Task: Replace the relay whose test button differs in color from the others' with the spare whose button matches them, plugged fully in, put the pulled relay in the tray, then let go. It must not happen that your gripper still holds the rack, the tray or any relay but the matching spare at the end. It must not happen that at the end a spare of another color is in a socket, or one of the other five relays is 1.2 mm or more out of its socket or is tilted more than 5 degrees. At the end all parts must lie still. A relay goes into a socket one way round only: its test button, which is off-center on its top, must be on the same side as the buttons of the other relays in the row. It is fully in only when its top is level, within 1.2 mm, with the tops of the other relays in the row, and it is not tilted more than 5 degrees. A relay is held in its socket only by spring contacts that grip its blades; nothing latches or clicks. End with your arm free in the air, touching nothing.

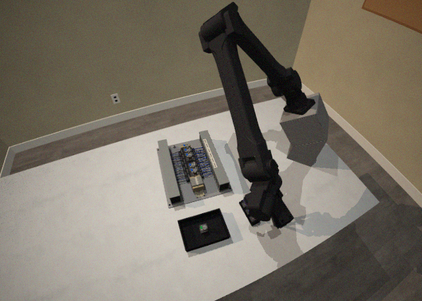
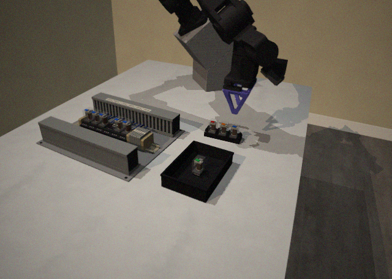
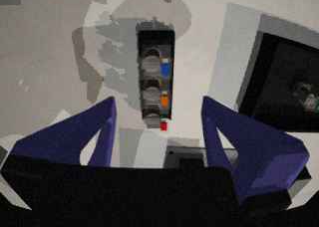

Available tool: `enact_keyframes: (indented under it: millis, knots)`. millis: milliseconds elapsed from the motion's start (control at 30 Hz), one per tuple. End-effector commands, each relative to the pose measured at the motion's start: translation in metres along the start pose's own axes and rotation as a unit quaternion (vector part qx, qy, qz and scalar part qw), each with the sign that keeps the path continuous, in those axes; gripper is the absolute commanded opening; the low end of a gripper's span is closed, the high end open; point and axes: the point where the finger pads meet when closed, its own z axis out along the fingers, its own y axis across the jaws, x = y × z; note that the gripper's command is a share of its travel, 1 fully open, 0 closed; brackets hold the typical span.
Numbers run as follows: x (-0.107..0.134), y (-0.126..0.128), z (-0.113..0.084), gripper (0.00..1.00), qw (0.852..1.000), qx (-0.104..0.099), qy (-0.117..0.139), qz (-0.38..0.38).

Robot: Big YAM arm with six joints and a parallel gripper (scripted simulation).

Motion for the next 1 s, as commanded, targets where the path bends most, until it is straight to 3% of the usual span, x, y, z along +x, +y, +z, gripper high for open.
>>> enact_keyframes:
  millis: [0, 967]
  knots:
    - [-0.0144, -0.0208, -0.0238, 0.59, 0.999, 0.023, -0.021, 0.012]
    - [-0.0124, -0.0163, -0.0197, 0.59, 0.999, 0.023, -0.021, 0.013]
